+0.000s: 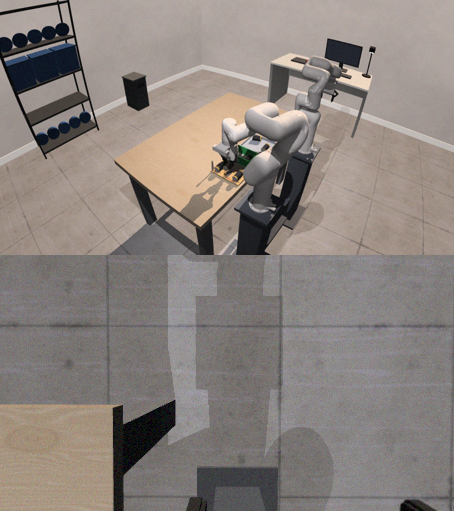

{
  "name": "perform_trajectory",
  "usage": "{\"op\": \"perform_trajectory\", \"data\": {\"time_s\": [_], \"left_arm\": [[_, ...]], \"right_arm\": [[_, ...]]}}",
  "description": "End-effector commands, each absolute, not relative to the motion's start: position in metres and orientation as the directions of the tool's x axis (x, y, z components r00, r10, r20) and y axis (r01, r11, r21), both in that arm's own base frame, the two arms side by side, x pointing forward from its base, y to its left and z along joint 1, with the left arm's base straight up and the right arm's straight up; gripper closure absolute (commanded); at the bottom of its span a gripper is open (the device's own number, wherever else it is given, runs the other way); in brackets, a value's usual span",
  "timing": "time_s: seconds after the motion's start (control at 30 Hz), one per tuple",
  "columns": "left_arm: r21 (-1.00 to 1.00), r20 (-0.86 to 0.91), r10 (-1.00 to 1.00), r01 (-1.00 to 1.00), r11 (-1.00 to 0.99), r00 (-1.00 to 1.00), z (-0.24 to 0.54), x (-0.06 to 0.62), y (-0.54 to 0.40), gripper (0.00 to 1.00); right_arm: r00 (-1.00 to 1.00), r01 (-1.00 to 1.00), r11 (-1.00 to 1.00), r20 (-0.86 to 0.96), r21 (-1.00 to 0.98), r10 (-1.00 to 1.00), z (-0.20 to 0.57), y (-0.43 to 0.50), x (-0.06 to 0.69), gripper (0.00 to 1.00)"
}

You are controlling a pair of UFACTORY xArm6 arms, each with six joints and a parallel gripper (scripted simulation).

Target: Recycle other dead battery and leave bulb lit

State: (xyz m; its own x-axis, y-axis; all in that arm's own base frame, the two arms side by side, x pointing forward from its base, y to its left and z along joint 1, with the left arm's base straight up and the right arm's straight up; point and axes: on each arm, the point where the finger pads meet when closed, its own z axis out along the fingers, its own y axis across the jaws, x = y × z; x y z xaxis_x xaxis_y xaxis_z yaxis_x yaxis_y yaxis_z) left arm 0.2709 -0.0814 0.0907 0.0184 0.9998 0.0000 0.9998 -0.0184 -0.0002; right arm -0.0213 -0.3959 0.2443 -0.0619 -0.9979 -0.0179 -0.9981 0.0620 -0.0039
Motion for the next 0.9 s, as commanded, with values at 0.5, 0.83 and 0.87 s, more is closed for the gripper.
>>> {"op": "perform_trajectory", "data": {"time_s": [0.5,0.83,0.87], "left_arm": [[0.015,-0.007,1.0,1.0,-0.016,0.016,0.095,0.276,-0.081,0.72],[0.015,-0.007,1.0,1.0,-0.025,0.025,0.081,0.276,-0.081,0.72],[0.015,-0.007,1.0,1.0,-0.025,0.025,0.081,0.276,-0.081,0.72]], "right_arm": [[-0.053,-0.999,0.053,0.0,0.0,-0.999,0.25,-0.399,-0.021,0.0],[-0.053,-0.999,0.053,0.0,0.0,-0.999,0.25,-0.399,-0.021,0.0],[-0.053,-0.999,0.053,0.0,0.0,-0.999,0.25,-0.399,-0.021,0.0]]}}
